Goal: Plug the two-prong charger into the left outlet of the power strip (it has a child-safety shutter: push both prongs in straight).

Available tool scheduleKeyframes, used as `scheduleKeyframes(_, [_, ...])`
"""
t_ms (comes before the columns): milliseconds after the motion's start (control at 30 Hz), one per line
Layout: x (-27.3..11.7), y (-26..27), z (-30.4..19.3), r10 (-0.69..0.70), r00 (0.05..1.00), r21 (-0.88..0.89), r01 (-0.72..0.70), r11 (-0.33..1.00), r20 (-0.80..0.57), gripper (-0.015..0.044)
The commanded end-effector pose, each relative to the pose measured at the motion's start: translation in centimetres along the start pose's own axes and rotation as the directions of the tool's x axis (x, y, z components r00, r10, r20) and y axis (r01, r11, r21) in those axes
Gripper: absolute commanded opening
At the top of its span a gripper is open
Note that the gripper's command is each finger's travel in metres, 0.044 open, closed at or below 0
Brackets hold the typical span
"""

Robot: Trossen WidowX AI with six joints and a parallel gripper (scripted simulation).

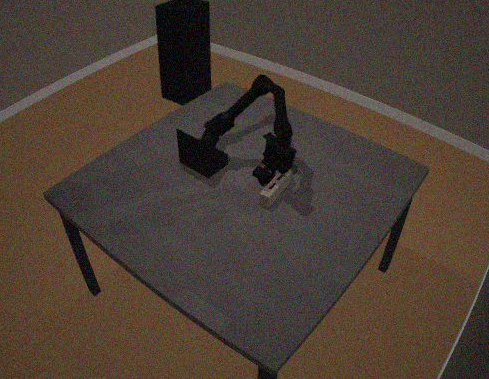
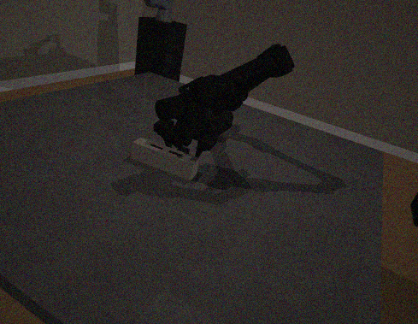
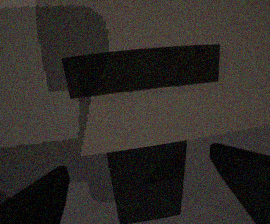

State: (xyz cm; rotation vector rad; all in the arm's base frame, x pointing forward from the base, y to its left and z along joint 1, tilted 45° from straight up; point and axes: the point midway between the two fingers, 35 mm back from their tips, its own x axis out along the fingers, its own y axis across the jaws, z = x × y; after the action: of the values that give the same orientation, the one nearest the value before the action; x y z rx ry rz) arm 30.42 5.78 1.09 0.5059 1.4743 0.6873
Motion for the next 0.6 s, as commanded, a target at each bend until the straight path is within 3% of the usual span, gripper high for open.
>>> scheduleKeyframes(0, [0.1, 0.1, -0.3, 0.006, 1.000, -0.003, -0.006, 1.000, 0.003, 0.0440])
scheduleKeyframes(567, [0.1, 0.0, -1.4, 0.005, 1.000, -0.004, -0.005, 1.000, 0.004, 0.0440])
